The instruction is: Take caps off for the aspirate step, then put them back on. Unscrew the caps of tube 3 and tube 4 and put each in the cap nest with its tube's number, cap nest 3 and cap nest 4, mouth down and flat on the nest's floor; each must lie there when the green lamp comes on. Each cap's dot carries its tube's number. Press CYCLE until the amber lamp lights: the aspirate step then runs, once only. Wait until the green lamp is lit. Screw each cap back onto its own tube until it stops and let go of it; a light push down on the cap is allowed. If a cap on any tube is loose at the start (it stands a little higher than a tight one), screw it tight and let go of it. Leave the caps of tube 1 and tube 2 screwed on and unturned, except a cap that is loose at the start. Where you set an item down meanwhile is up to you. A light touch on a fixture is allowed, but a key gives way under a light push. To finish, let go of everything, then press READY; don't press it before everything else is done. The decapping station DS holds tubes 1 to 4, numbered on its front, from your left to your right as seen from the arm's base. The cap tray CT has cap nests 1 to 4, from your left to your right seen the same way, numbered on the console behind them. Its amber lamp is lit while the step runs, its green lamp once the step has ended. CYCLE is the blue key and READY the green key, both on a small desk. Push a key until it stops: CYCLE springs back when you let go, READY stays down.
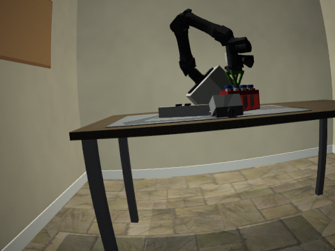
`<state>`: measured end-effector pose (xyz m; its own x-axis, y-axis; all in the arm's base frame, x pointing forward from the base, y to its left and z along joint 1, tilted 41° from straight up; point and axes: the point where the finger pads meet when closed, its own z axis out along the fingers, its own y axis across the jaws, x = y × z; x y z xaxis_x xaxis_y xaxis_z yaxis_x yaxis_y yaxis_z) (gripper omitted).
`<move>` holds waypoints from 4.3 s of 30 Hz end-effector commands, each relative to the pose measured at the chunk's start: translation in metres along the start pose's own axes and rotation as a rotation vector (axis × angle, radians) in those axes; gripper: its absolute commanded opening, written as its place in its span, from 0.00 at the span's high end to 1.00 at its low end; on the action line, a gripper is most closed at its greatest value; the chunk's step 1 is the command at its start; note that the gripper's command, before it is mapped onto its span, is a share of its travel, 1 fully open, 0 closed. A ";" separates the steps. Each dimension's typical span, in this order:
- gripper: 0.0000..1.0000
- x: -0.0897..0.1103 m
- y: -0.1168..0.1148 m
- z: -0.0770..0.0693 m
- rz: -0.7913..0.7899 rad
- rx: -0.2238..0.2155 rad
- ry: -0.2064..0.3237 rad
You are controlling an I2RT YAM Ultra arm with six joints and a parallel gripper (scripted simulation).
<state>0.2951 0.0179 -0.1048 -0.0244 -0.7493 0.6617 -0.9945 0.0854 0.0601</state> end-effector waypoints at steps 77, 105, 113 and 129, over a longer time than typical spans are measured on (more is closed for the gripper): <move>1.00 0.087 0.012 -0.043 1.882 0.002 -0.014; 1.00 0.262 0.037 -0.042 2.044 0.004 -0.011; 1.00 0.262 0.036 -0.027 2.044 0.004 -0.011; 1.00 0.262 0.036 0.048 2.043 0.006 -0.010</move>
<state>0.2324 -0.1985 0.0367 -0.8688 0.4513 -0.2037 0.4706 0.6247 -0.6231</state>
